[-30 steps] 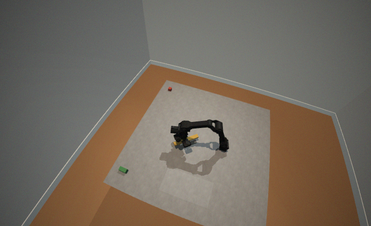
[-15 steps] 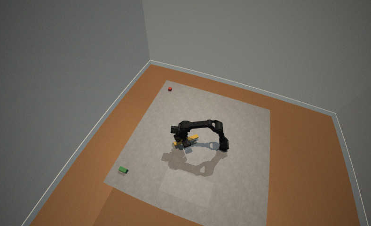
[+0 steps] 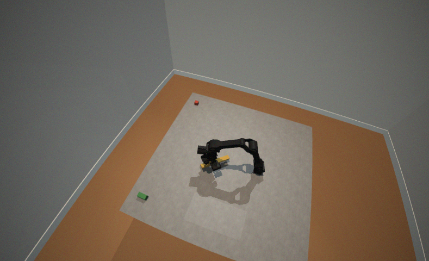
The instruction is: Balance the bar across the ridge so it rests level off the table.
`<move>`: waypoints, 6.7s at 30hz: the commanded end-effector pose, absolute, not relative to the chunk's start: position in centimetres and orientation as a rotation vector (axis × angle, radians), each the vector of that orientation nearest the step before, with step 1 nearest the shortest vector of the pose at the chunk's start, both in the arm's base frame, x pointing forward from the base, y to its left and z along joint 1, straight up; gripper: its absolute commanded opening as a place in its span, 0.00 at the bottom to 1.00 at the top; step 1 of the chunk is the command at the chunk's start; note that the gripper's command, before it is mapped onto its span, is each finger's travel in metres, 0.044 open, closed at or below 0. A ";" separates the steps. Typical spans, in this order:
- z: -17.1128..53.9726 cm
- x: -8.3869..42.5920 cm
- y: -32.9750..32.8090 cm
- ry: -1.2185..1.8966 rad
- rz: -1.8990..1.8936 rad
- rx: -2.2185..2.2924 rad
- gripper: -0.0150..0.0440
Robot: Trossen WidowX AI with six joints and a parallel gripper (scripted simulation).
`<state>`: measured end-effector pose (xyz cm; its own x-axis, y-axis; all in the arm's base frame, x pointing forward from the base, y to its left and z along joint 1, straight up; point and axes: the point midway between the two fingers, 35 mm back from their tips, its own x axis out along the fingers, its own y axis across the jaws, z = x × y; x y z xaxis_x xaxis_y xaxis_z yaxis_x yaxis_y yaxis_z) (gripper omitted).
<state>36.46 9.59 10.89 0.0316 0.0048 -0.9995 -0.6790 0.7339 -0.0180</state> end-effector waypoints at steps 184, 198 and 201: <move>10.4 36.5 9.7 1.456 0.577 -0.587 0.55; 10.4 36.5 9.7 1.456 0.577 -0.587 0.57; 10.4 36.5 9.7 1.456 0.577 -0.587 0.57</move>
